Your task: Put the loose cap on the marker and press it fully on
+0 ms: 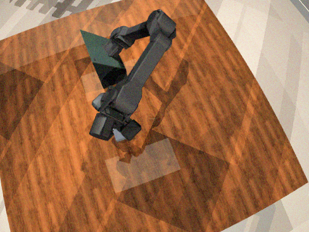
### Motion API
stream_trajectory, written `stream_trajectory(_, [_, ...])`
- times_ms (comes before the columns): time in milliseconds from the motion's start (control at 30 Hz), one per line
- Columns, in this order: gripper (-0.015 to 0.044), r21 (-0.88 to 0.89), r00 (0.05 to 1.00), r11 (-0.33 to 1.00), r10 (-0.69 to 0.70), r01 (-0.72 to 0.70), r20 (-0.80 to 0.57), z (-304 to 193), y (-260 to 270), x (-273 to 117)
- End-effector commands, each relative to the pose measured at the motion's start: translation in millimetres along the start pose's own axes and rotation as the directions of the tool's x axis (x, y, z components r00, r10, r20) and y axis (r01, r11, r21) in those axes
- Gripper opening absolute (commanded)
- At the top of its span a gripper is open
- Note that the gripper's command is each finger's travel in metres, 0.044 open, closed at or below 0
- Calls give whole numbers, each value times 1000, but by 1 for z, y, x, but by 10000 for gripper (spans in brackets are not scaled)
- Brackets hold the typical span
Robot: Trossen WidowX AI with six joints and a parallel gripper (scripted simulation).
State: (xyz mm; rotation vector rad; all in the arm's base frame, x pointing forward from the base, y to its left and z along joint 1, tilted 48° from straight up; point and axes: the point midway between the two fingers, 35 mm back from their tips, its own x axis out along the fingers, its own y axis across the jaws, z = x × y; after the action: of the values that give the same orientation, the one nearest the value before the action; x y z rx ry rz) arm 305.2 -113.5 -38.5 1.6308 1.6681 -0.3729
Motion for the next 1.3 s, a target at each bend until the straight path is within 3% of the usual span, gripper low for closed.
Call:
stream_trajectory(0, [0,6,1000,1000,5,-5,-3,0,0,7])
stream_trajectory(1067, [0,6,1000,1000,6,-6,-5,-1,0,45])
stream_trajectory(1267, [157,1,1000,1000,1,-1,-3,-1,0,44])
